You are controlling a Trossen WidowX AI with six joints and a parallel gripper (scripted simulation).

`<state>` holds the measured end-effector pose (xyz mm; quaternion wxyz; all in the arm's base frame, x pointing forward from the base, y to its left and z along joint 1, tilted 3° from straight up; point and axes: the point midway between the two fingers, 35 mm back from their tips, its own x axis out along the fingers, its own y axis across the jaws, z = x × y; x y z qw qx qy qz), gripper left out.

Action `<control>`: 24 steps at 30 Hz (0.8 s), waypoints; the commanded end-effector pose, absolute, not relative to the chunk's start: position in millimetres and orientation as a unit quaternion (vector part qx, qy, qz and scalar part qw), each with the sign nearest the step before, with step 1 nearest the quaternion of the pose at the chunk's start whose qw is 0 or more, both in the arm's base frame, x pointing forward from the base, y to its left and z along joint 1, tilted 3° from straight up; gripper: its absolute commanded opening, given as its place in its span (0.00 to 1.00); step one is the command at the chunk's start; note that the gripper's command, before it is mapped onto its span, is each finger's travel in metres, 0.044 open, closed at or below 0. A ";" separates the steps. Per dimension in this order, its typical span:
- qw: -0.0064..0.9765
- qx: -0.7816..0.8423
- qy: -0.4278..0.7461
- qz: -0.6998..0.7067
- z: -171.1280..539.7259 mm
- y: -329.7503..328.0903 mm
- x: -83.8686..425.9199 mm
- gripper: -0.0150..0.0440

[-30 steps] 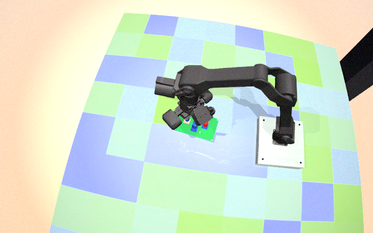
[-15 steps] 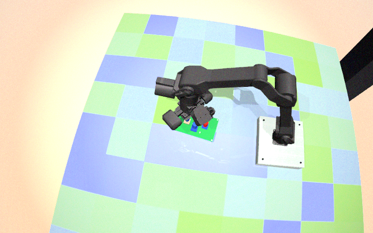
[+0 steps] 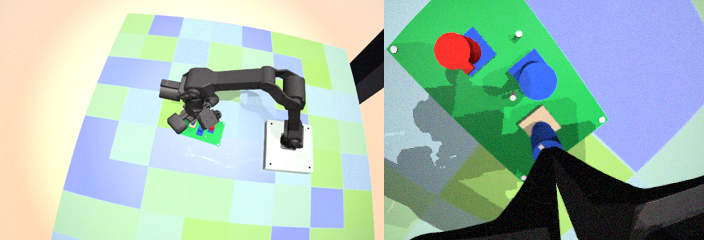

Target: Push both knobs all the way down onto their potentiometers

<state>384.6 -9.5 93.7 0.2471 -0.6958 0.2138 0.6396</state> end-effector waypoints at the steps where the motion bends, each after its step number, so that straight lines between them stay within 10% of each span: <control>1: 0.244 -0.696 0.214 0.640 91.7 -10.0 384.3 0.25; 24: 0.244 -0.696 0.214 0.640 89.7 -10.0 384.5 0.25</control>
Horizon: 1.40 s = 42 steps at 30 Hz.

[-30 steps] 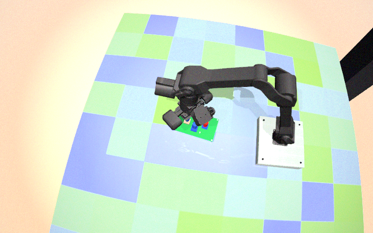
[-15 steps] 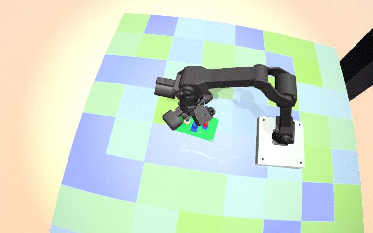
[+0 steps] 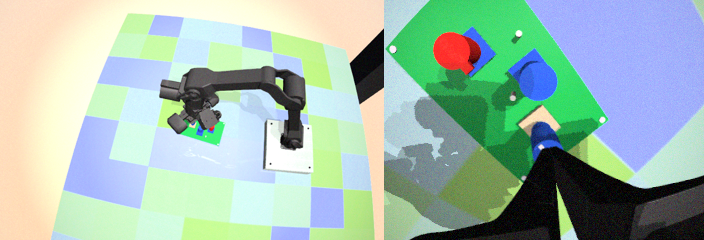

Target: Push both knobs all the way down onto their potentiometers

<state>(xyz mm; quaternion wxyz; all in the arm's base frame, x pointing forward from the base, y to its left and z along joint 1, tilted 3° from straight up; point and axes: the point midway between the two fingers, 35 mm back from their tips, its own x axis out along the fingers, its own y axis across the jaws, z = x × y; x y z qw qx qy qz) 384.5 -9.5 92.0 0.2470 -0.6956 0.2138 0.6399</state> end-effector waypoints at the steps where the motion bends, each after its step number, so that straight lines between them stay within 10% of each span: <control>1: 0.244 -0.696 0.214 0.640 89.7 -10.0 384.5 0.25; 42: 0.244 -0.696 0.214 0.640 83.8 -9.9 385.0 0.25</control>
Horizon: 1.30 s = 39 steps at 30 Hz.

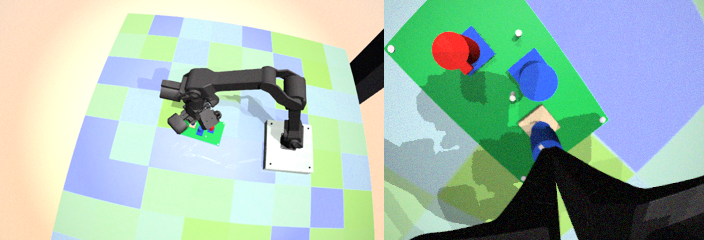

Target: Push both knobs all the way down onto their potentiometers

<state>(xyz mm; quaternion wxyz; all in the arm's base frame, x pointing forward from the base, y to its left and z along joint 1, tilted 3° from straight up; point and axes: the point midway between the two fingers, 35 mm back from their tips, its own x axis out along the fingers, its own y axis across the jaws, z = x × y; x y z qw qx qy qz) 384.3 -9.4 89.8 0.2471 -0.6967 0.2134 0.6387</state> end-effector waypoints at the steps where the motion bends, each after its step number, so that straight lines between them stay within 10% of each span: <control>1: 0.244 -0.696 0.214 0.640 83.8 -9.9 385.0 0.25; 39: 0.244 -0.696 0.214 0.640 77.8 -9.8 385.5 0.25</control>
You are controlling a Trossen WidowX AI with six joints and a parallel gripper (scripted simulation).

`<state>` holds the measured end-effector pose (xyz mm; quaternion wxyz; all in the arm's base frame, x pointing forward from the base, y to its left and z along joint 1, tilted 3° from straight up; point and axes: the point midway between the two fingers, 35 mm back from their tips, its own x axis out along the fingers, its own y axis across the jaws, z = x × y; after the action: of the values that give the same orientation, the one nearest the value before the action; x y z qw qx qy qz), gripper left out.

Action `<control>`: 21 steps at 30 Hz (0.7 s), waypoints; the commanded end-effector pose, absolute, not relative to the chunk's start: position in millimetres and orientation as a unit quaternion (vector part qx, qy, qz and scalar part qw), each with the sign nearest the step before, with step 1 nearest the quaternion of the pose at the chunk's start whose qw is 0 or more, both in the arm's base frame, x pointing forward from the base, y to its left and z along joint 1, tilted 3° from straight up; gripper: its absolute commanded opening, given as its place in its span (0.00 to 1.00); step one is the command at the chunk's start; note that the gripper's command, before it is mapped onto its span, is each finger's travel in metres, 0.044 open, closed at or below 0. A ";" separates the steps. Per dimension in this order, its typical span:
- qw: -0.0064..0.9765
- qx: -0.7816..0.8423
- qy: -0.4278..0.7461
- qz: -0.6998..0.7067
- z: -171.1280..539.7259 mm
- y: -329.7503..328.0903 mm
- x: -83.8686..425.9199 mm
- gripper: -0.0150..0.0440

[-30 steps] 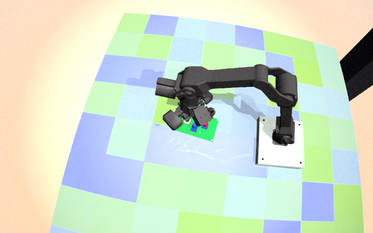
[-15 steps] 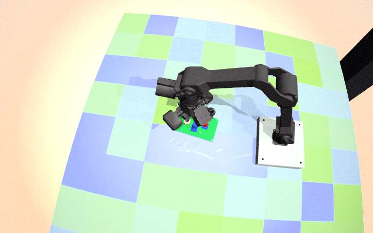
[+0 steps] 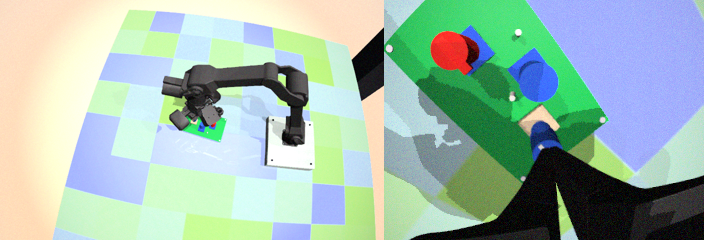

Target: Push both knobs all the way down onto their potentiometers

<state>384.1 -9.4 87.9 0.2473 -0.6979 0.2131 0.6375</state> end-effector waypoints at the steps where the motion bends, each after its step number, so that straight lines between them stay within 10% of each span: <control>1: 0.244 -0.696 0.214 0.640 77.8 -9.8 385.5 0.25; 21: 0.244 -0.696 0.214 0.640 75.8 -9.8 385.6 0.25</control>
<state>384.0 -9.4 86.8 0.2474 -0.6986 0.2128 0.6367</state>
